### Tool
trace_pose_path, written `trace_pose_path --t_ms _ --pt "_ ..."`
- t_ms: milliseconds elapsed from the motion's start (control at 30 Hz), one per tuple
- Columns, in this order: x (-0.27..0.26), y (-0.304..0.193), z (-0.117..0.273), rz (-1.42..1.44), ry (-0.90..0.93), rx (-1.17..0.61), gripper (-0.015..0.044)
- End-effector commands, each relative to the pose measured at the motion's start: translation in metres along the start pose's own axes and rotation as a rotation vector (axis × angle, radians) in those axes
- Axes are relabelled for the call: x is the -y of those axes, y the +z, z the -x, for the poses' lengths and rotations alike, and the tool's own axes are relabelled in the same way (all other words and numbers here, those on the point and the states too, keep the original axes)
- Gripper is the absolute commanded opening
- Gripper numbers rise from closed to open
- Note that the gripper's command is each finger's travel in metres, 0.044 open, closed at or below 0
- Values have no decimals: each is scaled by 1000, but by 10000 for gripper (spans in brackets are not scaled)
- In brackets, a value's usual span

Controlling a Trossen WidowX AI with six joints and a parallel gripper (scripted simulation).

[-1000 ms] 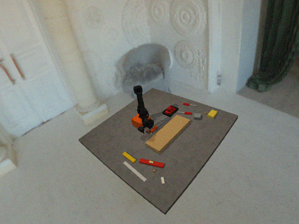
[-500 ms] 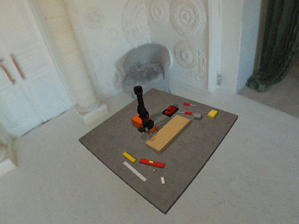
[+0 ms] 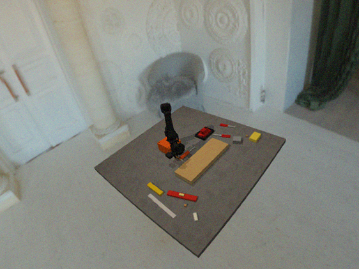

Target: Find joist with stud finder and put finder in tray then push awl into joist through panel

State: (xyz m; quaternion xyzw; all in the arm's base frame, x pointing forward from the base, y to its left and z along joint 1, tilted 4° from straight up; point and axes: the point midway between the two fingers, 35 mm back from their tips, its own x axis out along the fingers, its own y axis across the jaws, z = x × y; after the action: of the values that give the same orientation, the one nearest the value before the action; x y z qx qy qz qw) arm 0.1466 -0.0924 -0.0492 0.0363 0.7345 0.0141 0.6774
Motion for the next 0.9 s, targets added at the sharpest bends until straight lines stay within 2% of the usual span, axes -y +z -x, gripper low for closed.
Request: trace_pose_path --t_ms 0,500,700,867 --pt "4 5 17 -2 -10 11 0" --pt "2 -5 115 -2 -10 11 0" --pt "1 -6 120 -20 -11 18 0" --pt "2 1 119 -161 -9 80 0"
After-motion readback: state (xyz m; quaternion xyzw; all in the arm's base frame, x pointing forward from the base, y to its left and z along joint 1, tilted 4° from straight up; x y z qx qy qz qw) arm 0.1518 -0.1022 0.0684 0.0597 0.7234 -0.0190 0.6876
